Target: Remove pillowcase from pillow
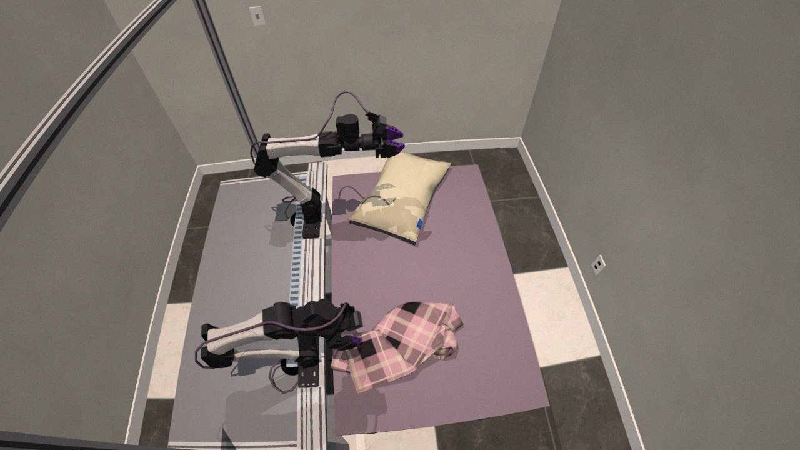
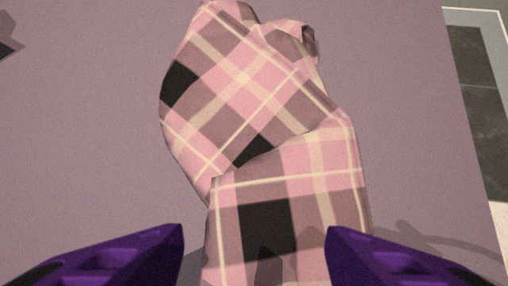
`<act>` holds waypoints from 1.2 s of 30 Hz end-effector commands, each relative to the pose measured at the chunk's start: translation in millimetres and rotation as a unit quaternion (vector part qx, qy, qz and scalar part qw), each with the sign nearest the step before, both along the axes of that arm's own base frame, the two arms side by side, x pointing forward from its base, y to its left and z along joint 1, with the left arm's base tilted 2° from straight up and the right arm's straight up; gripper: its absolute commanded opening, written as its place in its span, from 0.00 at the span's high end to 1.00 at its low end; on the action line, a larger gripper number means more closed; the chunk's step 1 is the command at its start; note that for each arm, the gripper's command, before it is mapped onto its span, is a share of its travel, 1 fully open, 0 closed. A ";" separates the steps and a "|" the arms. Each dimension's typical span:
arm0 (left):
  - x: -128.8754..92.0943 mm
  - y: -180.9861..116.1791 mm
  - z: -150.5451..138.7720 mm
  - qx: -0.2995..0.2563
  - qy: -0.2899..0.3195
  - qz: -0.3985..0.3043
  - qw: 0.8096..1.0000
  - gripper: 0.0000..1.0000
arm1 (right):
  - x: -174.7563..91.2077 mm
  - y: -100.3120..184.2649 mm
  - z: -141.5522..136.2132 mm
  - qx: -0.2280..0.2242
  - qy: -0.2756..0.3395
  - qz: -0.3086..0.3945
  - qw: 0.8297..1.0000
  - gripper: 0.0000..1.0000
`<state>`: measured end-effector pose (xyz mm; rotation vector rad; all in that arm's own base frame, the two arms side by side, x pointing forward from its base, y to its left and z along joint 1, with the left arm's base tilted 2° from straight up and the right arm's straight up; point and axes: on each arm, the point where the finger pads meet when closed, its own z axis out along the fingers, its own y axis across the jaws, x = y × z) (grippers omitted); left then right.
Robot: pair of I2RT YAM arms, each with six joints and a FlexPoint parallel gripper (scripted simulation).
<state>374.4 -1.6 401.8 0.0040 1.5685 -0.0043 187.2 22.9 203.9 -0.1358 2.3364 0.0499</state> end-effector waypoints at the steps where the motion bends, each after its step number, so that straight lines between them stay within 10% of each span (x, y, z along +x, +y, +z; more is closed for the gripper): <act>1: -0.5 -3.3 -2.9 -0.002 0.000 -0.007 1.000 0.40 | -1.3 0.5 7.6 0.000 0.003 -0.002 1.000 0.40; 36: 1.5 1.5 7.6 -0.001 -0.004 0.003 1.000 0.40 | 127.0 -12.4 145.9 0.020 -0.264 -0.038 0.963 0.40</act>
